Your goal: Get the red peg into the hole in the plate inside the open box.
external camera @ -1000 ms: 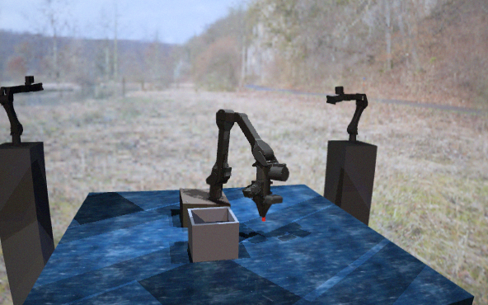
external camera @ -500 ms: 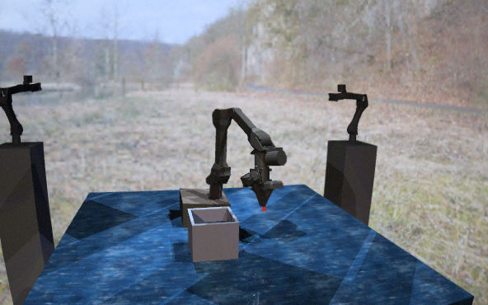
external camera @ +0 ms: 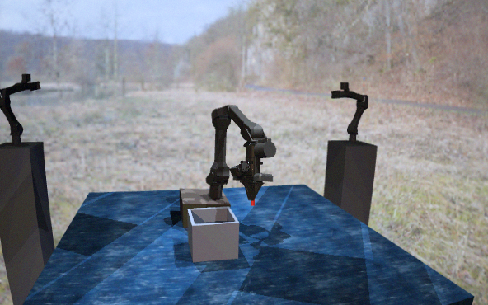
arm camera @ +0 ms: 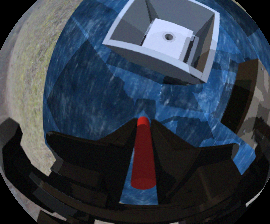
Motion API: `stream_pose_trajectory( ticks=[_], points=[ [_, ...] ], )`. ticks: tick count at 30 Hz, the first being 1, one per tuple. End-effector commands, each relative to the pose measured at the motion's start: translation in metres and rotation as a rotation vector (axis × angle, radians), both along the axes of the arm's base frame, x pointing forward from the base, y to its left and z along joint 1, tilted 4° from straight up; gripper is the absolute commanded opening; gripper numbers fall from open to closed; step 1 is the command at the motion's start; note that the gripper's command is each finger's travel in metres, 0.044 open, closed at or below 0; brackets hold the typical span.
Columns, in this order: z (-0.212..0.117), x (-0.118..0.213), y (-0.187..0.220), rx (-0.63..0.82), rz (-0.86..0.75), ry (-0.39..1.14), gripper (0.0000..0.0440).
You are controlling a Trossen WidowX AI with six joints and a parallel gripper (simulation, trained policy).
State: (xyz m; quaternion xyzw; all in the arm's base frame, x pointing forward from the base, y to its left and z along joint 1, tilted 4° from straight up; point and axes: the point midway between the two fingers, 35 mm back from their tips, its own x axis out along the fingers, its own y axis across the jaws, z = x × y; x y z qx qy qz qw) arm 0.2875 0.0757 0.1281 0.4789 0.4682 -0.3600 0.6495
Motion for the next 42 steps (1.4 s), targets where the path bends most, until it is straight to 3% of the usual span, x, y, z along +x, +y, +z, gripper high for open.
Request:
stream_pose_trajectory(
  ticks=[1,26,42],
  points=[
    [0.005,0.003,-0.015,-0.02,-0.016,-0.002,0.0],
    [-0.007,0.011,-0.088,-0.067,-0.083,0.101,0.0],
    [-0.032,0.02,-0.12,-0.065,-0.088,0.157,0.0]
  ],
)
